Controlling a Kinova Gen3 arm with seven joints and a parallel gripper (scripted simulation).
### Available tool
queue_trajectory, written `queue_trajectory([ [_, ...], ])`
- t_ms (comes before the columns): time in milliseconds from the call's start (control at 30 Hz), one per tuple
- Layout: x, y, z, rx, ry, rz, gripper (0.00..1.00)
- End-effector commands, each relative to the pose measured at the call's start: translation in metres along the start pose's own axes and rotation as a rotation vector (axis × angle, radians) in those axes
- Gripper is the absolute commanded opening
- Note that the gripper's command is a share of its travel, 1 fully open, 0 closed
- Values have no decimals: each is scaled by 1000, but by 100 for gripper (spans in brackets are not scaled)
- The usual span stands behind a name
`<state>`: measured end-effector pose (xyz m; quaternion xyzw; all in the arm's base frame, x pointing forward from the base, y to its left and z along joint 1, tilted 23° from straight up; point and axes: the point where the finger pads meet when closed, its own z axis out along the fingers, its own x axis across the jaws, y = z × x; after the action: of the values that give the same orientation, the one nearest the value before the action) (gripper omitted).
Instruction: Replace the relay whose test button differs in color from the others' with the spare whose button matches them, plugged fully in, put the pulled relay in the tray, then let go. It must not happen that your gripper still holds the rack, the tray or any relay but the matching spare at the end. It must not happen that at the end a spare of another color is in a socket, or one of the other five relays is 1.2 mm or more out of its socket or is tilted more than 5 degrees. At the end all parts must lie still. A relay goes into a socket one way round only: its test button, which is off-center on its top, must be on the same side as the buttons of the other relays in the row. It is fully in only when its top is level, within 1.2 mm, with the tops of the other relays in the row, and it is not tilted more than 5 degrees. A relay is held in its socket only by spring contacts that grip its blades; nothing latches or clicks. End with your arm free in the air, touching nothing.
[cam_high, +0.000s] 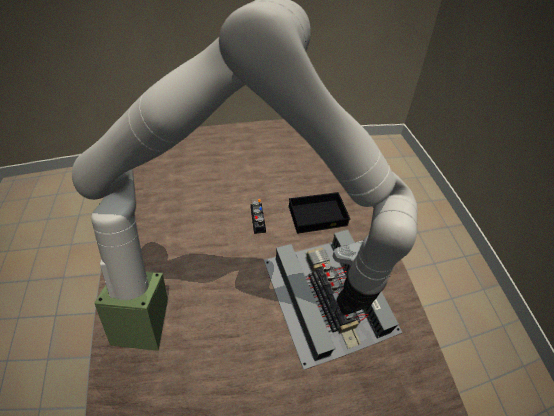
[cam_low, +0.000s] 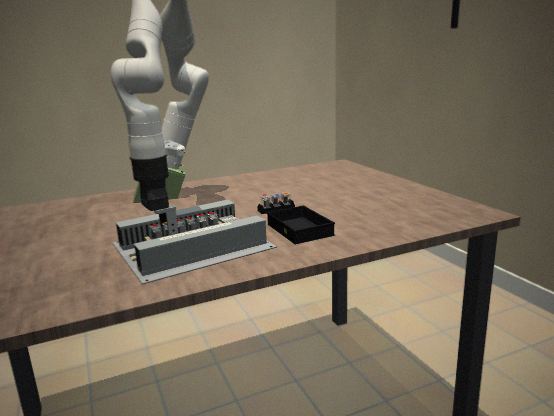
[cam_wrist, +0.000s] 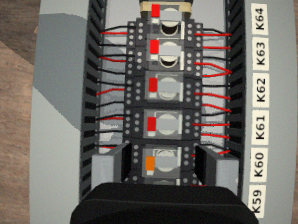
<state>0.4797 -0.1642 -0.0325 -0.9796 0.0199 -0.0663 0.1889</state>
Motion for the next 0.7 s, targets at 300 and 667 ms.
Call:
queue_trajectory([
  [300, 0, 1, 5, -3, 1, 1, 100],
  [667, -1, 2, 13, -4, 0, 3, 100],
])
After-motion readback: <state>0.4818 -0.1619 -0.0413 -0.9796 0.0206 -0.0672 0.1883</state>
